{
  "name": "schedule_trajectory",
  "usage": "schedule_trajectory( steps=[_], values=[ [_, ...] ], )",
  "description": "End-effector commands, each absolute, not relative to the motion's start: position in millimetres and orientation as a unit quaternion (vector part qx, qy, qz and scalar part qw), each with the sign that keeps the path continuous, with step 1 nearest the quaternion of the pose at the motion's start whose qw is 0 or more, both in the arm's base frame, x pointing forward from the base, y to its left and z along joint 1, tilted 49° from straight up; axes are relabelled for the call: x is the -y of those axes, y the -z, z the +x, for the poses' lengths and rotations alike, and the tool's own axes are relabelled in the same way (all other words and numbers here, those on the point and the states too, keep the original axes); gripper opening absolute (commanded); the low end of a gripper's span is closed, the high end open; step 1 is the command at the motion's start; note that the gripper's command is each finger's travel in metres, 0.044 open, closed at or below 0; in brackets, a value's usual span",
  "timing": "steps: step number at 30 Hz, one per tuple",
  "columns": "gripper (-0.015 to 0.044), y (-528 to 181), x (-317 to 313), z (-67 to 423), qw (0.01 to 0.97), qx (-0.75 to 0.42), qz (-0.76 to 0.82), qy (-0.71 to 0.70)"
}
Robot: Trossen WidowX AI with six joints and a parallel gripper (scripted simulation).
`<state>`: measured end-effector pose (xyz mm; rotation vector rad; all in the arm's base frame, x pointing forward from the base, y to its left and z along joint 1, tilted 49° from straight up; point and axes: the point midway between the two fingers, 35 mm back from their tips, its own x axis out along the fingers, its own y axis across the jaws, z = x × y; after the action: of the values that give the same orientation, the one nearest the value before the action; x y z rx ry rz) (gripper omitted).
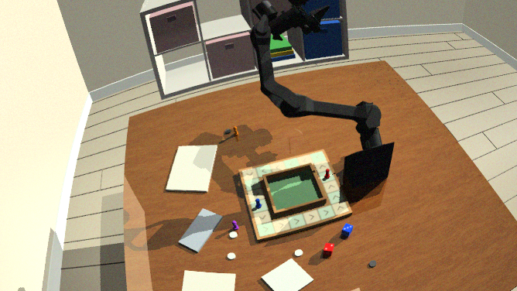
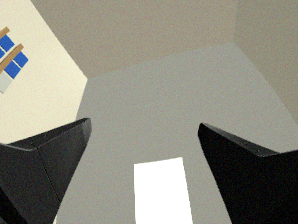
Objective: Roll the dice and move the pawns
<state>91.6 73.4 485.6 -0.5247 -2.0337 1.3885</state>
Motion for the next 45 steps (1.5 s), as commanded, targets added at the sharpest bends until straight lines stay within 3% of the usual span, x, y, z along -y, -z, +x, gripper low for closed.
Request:
schedule_trajectory(
  steps=[1,5,15,25,34,45],
  values=[
    [0.0374,-486,-73,90,0.307,0.767,-0.201,-0.527],
    [0.0275,-494,-72,54,0.310,0.723,-0.249,-0.565],
    [0.0275,-486,-120,-47,0.351,0.545,-0.392,-0.653],
    [0.0275,-445,-204,-91,0.404,0.378,-0.489,-0.675],
    [0.0275,-381,-293,-80,0.508,0.148,-0.535,-0.659],
    [0.0275,-276,-377,10,0.652,-0.133,-0.527,-0.529]
  ],
)
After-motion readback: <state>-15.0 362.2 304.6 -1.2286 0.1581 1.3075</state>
